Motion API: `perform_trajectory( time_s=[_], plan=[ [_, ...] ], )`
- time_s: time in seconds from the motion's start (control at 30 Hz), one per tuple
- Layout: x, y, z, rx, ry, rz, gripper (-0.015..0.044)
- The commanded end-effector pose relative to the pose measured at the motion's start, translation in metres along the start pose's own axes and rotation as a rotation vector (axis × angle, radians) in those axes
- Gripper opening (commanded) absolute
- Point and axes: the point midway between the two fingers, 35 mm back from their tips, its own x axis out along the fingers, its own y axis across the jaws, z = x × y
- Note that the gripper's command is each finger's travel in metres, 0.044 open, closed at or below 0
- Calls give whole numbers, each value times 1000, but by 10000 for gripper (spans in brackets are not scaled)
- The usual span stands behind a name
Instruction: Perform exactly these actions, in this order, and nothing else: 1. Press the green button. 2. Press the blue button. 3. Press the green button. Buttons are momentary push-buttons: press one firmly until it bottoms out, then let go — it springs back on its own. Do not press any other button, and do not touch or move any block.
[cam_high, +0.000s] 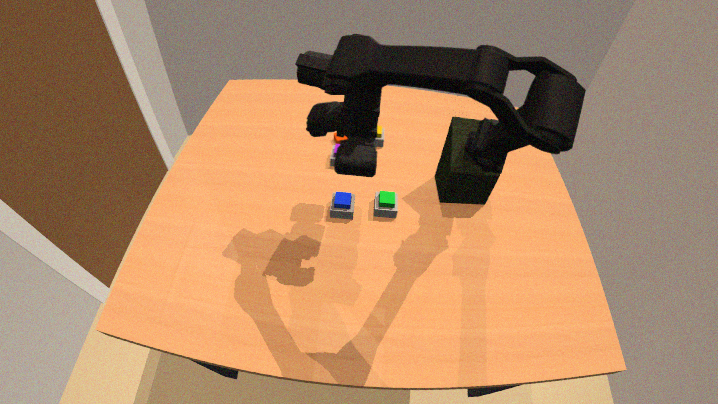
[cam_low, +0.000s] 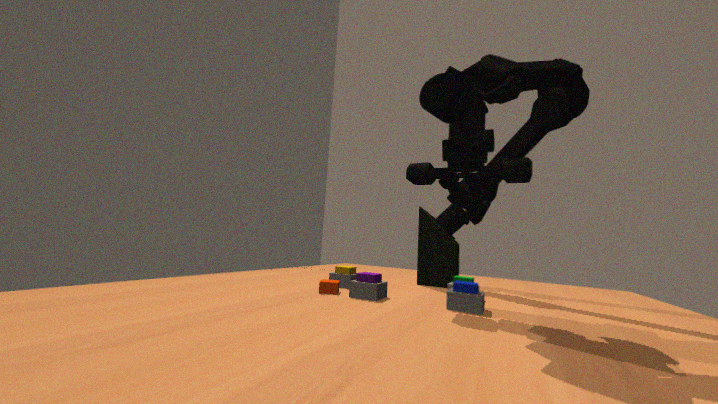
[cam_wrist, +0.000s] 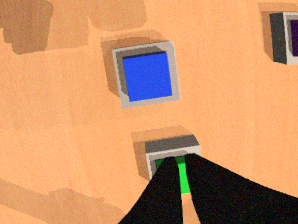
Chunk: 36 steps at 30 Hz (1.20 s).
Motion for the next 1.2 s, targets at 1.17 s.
perform_trajectory(
  time_s=[1.17],
  plan=[
    [89, -7, -68, -1, 7, 15, 20]
  ],
)
